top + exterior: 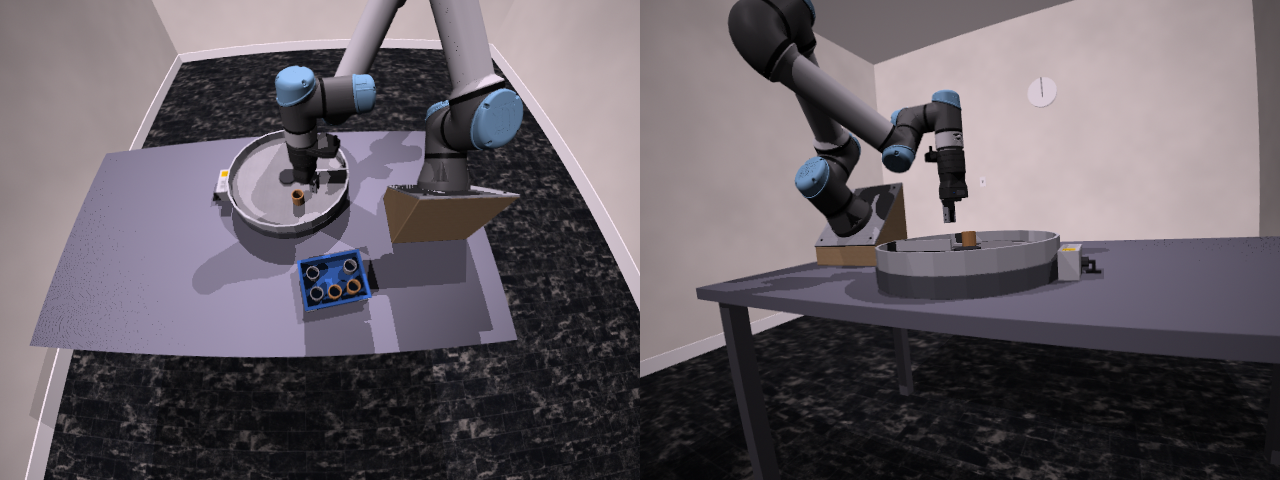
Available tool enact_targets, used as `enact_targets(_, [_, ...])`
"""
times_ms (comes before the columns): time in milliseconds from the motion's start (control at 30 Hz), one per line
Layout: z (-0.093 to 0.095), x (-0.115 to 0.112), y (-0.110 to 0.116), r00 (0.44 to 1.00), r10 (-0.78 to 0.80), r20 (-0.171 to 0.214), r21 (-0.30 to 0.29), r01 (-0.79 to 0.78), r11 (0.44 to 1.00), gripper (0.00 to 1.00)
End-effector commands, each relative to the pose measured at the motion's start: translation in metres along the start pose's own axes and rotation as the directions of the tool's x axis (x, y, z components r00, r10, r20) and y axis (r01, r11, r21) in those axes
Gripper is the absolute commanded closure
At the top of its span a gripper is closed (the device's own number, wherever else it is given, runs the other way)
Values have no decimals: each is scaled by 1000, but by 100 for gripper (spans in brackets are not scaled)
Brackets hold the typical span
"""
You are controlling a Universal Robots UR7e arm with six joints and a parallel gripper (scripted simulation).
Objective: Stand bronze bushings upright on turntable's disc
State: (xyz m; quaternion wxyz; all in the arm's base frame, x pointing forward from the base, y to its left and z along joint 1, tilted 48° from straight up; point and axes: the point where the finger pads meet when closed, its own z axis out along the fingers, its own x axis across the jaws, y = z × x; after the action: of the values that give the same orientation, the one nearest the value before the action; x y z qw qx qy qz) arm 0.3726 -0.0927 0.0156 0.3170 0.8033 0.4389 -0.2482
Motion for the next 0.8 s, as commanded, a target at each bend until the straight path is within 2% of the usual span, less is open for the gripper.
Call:
enact_targets(0, [1,45,-40,1000,-3,3,4,3,1000,64])
enact_targets(167, [0,77,-63,1000,1,0,1,-1,1000,64])
enact_targets(233, [0,77,-63,1000,1,0,1,-1,1000,64])
enact_targets(300, [0,100,-83,1000,1,0,1,-1,1000,64])
enact_targets(733, [-1,175,-147,1000,1,0,1,-1,1000,64])
enact_targets(767, [-1,175,-147,1000,1,0,1,-1,1000,64])
